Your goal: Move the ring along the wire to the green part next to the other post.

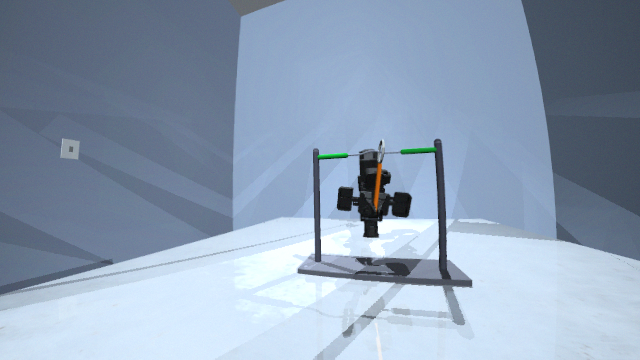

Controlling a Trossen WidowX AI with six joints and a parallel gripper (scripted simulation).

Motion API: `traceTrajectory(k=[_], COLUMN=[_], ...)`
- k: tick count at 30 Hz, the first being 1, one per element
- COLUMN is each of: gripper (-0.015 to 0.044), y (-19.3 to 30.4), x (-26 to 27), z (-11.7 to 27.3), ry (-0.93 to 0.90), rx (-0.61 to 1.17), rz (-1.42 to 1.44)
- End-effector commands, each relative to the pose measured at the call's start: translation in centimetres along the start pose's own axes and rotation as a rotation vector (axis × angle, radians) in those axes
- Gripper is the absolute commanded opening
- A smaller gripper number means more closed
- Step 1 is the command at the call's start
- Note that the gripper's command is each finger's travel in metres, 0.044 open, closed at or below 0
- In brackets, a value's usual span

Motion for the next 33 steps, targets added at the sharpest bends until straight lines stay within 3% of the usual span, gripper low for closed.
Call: traceTrajectory(k=[1, 33], gripper=[-0.015, -0.015], y=[0.1, 0.1], x=[0.5, 5.7], z=[0.1, -0.2], ry=[0.002, 0.096], rx=[0.002, -0.007], rz=[-0.002, -0.16])
Point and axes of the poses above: the point midway between the two fingers, 35 mm back from their tips, its own z axis back along the fingers, its own x axis across the jaws, y = z × x, the point moved 5 cm from there along z, back along the fingers, and after that the axes turned 5 degrees about -z, right-handed, at the moved point
